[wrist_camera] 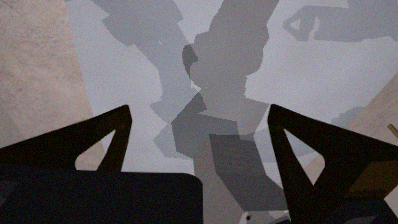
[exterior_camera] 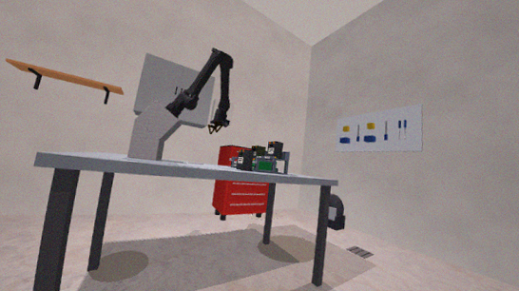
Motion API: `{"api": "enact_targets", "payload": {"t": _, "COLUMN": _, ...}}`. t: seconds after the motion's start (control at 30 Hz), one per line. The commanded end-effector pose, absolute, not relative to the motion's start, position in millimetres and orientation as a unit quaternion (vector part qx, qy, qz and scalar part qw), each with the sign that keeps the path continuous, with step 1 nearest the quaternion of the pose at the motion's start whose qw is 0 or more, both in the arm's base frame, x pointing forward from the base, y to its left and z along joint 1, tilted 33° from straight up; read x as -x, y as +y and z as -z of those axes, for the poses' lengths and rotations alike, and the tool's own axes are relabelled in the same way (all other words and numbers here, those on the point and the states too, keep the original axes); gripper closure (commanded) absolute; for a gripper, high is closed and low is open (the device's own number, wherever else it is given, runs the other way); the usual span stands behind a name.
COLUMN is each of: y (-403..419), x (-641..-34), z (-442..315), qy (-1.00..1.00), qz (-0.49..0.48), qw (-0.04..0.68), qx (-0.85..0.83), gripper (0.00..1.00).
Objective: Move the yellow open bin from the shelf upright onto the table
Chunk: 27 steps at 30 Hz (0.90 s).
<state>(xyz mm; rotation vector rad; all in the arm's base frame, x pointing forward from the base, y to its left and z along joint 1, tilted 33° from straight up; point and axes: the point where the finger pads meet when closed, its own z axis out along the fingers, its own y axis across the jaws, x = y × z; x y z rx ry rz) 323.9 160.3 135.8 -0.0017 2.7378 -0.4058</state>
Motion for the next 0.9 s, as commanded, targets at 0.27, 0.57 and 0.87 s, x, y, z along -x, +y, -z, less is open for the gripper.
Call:
{"api": "enact_targets", "payload": {"t": 0.27, "y": 131.6, "x": -384.1, "z": -148.8, "qy": 0.951, "qz": 0.074, "qw": 0.212, "qx": -0.213, "gripper": 0.00}}
{"api": "enact_targets", "payload": {"t": 0.57, "y": 87.0, "x": -427.1, "z": -158.5, "qy": 0.901, "qz": 0.014, "qw": 0.224, "qx": -0.372, "gripper": 0.00}}
{"api": "enact_targets", "payload": {"t": 0.87, "y": 48.7, "x": -454.8, "z": -167.4, "qy": 0.847, "qz": -0.029, "qw": 0.233, "qx": -0.476, "gripper": 0.00}}
